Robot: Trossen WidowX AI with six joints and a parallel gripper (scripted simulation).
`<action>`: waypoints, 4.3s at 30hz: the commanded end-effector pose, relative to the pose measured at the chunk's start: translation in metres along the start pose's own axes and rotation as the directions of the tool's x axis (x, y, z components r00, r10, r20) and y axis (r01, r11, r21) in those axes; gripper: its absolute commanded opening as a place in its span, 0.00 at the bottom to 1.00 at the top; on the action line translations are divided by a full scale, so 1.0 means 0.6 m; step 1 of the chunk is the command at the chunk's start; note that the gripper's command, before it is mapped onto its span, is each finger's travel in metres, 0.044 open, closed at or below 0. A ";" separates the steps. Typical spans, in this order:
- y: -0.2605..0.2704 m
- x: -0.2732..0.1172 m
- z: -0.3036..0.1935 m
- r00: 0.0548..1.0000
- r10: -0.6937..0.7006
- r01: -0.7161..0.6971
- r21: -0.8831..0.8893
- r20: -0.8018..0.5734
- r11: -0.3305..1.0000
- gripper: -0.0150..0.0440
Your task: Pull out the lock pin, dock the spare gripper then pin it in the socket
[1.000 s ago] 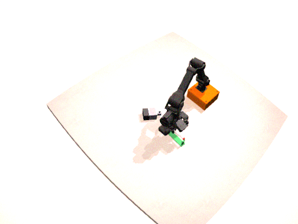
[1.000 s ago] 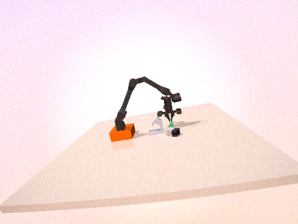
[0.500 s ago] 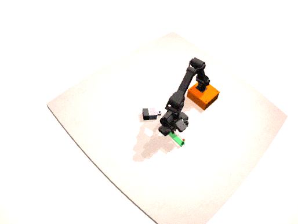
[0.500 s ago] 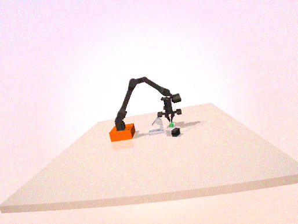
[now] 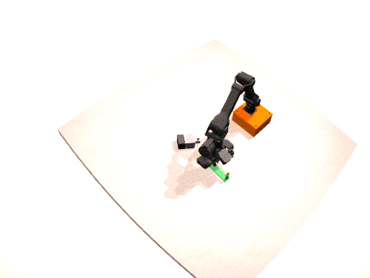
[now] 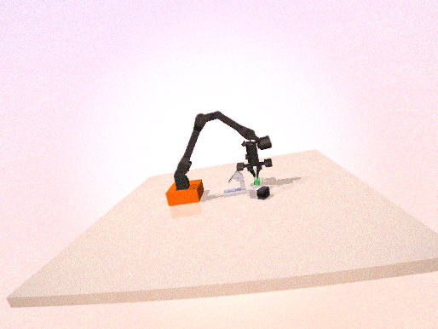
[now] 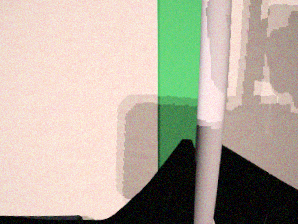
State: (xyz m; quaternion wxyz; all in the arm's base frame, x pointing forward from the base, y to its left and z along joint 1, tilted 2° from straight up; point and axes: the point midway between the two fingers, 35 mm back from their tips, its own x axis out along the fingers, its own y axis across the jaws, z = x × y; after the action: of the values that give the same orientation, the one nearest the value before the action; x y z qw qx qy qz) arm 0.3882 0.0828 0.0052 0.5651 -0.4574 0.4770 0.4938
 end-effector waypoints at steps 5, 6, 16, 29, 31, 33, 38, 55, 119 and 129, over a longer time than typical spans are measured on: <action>0.002 0.008 -0.002 1.000 0.008 -0.008 -0.001 -0.002 1.000 0.25; 0.002 0.008 -0.002 1.000 0.008 -0.008 -0.001 -0.002 1.000 0.25; 0.002 0.008 -0.002 1.000 0.008 -0.008 -0.001 -0.002 1.000 0.25; 0.002 0.008 -0.002 1.000 0.008 -0.008 -0.001 -0.002 1.000 0.25; 0.002 0.008 -0.002 1.000 0.008 -0.008 -0.001 -0.002 1.000 0.25; 0.000 0.002 0.000 1.000 0.001 -0.001 0.000 0.000 1.000 0.25; 0.000 0.002 0.000 1.000 0.001 -0.001 0.000 0.000 1.000 0.25; 0.003 -0.021 0.002 1.000 0.008 -0.008 0.001 -0.002 1.000 1.00; -0.024 -0.221 -0.199 0.995 0.005 0.103 0.995 -0.103 0.006 1.00; -0.020 -0.220 -0.282 0.990 -0.010 0.115 0.841 -0.142 -0.529 1.00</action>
State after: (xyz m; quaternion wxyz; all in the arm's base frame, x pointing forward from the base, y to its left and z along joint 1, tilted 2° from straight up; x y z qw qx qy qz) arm 0.3848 -0.0760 0.1222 0.7155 0.1398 0.6729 -0.1253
